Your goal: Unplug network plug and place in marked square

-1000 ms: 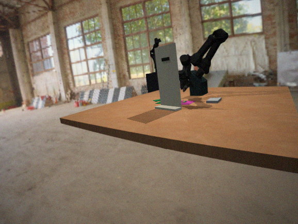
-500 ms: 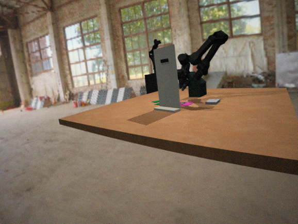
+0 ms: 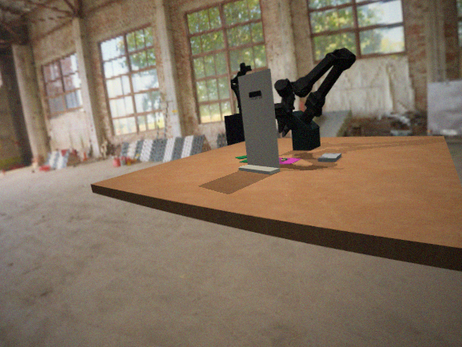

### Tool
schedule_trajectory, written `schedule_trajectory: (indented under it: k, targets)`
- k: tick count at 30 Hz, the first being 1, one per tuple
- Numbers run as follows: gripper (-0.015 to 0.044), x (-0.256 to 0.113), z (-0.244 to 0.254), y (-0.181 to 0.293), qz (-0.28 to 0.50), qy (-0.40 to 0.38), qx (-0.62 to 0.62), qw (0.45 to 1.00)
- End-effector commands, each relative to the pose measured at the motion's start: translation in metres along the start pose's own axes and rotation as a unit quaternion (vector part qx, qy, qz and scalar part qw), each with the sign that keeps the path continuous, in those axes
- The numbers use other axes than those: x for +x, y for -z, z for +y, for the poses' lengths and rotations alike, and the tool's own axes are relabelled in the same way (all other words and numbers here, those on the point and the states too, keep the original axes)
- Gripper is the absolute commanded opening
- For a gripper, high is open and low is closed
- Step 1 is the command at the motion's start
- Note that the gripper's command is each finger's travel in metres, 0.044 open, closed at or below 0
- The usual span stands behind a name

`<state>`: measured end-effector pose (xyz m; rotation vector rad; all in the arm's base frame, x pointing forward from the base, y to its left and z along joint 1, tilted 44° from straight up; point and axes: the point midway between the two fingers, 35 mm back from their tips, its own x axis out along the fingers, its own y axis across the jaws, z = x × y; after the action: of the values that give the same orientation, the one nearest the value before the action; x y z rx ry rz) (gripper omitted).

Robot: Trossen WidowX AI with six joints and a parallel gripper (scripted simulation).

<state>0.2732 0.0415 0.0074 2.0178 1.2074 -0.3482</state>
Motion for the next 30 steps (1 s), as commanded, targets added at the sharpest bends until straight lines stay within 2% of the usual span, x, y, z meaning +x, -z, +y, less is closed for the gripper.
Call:
schedule_trajectory:
  k: [1, 10, 30]
  targets:
    - [0.0156, -0.005, 0.005, 0.002, 0.004, -0.003, -0.004, 1.000]
    - [0.0156, -0.010, 0.006, 0.000, 0.000, 0.000, 0.000, 1.000]
    - [0.0156, -0.058, 0.045, -0.005, -0.003, 0.001, -0.006, 1.000]
